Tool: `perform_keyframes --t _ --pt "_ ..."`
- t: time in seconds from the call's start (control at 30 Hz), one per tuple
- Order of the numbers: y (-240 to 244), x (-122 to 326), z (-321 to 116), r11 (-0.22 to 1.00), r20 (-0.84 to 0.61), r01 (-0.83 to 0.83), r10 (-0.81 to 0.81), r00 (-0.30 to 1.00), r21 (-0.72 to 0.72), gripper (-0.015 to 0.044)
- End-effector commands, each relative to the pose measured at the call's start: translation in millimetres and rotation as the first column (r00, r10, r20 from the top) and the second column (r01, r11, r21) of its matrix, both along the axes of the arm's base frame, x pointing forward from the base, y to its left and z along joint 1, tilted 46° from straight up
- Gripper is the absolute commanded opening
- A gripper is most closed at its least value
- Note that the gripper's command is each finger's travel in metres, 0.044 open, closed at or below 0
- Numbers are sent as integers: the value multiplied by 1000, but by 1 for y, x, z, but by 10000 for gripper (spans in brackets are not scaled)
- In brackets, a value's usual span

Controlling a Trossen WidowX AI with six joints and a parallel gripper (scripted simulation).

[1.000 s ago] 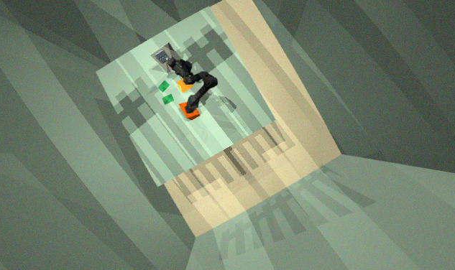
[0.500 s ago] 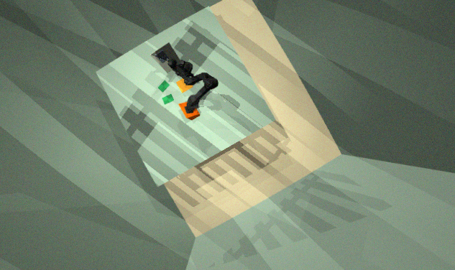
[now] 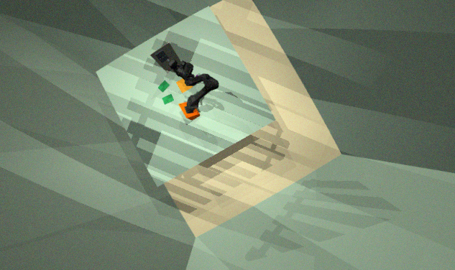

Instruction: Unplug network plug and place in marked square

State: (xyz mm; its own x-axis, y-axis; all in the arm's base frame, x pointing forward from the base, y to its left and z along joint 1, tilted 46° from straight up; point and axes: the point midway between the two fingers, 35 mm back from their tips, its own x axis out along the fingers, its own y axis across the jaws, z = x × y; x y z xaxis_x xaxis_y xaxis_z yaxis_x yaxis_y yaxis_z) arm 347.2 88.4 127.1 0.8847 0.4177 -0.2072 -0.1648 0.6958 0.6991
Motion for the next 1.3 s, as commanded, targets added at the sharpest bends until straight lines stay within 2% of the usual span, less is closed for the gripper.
perform_keyframes --t 0.0,0.8,1.27 --pt "0 -3 1 1000 2 -7 7 1000 -1 0" --pt "-3 -11 1 1000 -1 0 0 1000 0 0" --pt "18 -24 24 1000 -1 -3 3 1000 -1 0"
